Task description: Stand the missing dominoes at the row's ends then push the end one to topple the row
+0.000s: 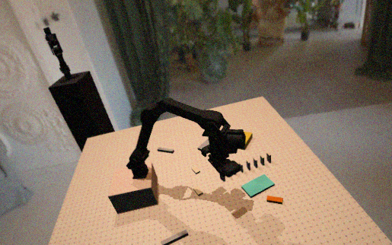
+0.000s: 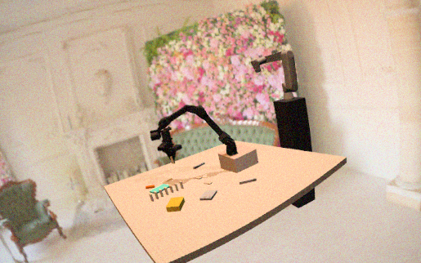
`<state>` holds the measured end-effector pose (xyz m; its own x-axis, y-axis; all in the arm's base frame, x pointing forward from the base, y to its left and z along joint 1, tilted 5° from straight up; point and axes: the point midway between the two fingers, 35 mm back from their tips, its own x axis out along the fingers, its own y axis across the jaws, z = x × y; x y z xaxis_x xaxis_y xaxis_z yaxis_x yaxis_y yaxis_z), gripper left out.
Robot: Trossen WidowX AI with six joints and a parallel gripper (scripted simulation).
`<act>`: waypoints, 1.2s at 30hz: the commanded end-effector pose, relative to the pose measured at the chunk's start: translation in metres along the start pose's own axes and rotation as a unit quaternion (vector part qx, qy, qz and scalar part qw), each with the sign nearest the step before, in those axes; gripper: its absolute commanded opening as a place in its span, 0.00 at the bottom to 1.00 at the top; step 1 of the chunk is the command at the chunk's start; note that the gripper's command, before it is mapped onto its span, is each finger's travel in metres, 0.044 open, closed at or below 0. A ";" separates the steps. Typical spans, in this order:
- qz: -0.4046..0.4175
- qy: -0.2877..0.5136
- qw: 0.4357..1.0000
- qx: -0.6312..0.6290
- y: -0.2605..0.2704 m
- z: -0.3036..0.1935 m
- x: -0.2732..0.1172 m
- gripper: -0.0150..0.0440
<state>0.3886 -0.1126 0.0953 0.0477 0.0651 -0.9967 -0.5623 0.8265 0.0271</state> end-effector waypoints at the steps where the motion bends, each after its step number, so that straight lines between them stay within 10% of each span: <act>1: 0.002 -0.003 0.998 0.067 0.060 0.037 -0.003 0.44; 17: 0.006 -0.003 0.984 0.178 0.138 0.062 0.002 0.44; 36: 0.007 -0.003 0.984 0.178 0.140 0.063 0.127 0.44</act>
<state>0.3726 0.0460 -0.0048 0.0648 0.0835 -0.9944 -0.2436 0.9677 0.0654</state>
